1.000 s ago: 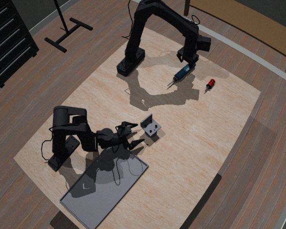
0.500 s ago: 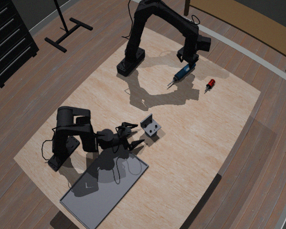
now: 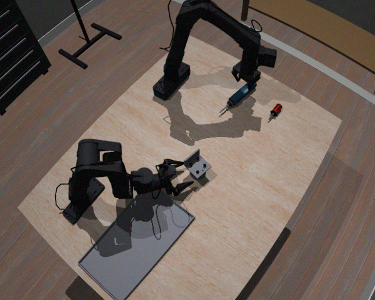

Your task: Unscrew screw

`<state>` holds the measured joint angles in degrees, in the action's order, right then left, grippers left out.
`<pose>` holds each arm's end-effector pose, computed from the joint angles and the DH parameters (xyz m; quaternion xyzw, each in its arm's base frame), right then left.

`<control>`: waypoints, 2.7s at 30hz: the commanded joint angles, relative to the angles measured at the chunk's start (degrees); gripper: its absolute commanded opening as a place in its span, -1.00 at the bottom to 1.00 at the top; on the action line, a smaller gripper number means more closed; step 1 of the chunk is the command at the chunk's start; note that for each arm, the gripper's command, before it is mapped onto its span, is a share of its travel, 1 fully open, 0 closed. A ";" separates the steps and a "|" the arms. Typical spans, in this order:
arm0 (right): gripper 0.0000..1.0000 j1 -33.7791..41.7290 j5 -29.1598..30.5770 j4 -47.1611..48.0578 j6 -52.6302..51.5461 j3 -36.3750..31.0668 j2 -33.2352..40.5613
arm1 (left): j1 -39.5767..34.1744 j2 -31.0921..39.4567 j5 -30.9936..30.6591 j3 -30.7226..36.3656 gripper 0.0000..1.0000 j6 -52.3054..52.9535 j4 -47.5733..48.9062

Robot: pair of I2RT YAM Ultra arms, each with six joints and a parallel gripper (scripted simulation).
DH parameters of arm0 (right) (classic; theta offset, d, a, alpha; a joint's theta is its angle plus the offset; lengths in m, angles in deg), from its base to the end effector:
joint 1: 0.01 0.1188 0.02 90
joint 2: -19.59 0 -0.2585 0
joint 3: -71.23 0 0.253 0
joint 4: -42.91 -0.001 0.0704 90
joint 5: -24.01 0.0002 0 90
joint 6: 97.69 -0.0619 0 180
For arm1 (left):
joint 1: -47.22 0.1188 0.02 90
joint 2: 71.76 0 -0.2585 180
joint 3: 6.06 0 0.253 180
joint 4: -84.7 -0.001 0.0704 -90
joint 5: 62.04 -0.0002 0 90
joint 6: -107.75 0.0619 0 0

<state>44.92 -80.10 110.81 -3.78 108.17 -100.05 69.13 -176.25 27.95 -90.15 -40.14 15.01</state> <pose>0.2053 0.2275 0.0590 -0.3933 0.6850 0.3033 0.5330 0.2978 0.1208 0.1486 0.6414 -0.7672 -0.0002 0.0008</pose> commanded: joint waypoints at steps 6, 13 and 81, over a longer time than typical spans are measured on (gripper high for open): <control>0.72 1.03 1.10 -1.78 -0.62 2.82 -1.74 | -0.06 0.51 0.54 -0.32 0.30 -0.05 0.17; 0.72 1.23 1.47 -2.46 -0.70 4.61 -2.10 | -0.06 0.51 0.54 -0.32 0.30 -0.05 0.17; 0.49 2.22 2.41 -5.09 -0.75 10.55 -5.75 | -0.06 0.51 0.54 -0.32 0.30 -0.05 0.17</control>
<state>46.99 -77.94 106.31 -4.40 118.36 -106.08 69.13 -176.25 27.95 -90.15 -40.14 15.01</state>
